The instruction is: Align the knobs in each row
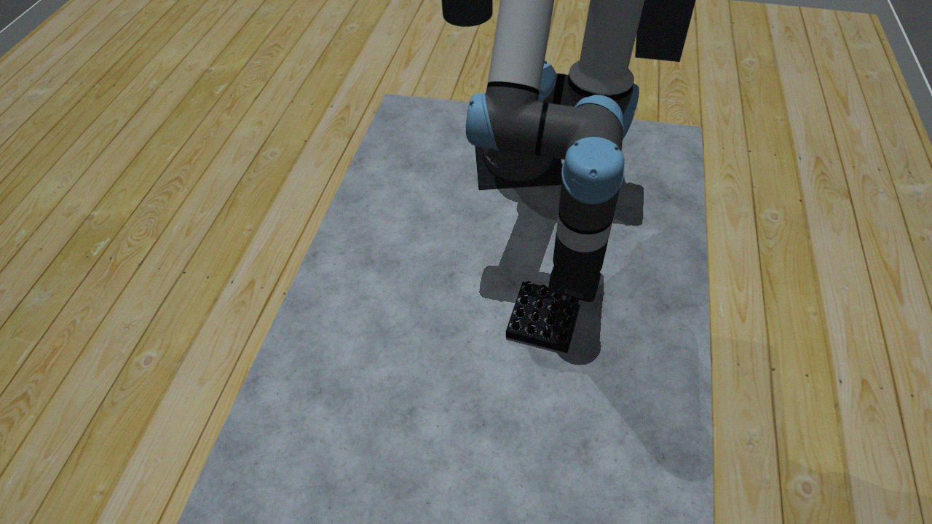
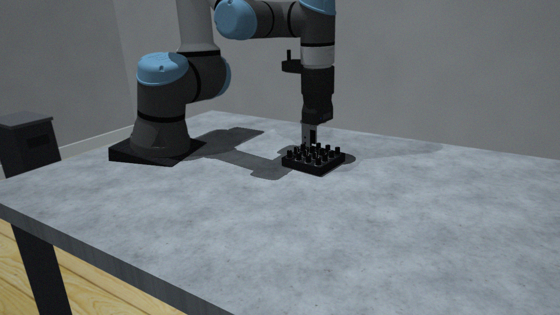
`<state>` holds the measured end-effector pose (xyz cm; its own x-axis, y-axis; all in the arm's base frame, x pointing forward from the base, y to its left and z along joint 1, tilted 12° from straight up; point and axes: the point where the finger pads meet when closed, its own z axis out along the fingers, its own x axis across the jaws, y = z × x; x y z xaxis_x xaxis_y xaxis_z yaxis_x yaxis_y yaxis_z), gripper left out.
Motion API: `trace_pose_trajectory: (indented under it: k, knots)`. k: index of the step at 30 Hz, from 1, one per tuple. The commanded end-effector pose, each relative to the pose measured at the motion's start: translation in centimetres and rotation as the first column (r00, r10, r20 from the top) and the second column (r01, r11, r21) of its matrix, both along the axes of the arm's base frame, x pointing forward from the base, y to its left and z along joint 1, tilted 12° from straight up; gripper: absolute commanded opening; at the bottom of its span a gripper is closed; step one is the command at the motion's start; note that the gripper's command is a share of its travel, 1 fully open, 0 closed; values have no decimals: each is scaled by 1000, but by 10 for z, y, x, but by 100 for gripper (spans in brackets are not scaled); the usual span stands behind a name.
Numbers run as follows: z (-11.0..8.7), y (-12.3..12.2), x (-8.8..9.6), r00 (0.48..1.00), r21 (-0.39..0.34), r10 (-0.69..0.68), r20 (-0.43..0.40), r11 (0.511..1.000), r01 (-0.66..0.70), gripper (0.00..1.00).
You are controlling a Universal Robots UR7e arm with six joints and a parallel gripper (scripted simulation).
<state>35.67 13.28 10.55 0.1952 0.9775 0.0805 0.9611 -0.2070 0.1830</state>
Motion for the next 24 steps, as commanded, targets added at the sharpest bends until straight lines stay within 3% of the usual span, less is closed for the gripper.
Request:
trace_pose_trajectory:
  k: [1, 20, 21, 24]
  knots:
    - [0, 0, 0, 1000, 0, 0, 1, 1000, 0, 46]
    - [0, 0, 0, 1000, 0, 0, 1, 1000, 0, 46]
    - [0, 0, 0, 1000, 0, 0, 1, 1000, 0, 30]
    - [0, 0, 0, 1000, 0, 0, 1, 1000, 0, 30]
